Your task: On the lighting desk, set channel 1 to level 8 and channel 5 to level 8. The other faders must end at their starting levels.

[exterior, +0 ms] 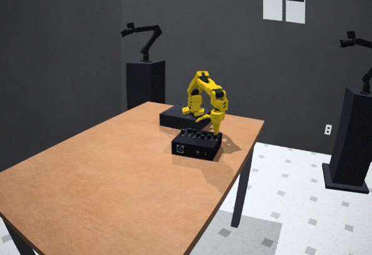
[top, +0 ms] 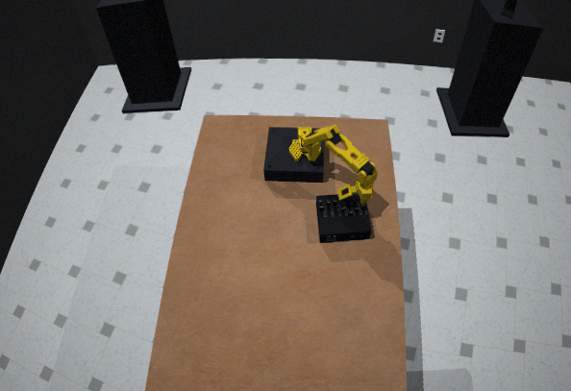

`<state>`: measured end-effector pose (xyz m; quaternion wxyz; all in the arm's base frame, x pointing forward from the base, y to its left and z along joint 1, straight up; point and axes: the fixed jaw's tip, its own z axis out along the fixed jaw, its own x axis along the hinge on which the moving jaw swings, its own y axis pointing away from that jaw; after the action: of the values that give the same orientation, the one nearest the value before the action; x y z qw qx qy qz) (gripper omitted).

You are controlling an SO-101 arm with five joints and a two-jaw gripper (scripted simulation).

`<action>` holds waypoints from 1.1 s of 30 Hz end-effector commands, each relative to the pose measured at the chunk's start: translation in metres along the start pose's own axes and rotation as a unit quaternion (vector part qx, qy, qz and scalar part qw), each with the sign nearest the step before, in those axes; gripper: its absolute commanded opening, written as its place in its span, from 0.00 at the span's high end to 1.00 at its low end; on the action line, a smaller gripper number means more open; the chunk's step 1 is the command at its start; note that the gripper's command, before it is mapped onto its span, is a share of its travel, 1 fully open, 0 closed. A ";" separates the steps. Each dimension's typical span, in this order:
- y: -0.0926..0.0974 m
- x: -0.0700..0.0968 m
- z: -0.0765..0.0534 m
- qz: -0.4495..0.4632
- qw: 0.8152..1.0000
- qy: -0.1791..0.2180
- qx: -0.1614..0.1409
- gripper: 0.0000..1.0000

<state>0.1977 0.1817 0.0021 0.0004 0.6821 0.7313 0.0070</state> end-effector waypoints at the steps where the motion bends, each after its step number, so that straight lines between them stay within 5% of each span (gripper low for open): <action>1: 0.003 -0.004 0.003 0.004 1.000 -0.004 0.005 1.00; 33: 0.009 -0.004 0.003 0.004 1.000 -0.004 0.005 1.00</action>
<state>0.2033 0.1820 0.0021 0.0005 0.6819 0.7314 0.0070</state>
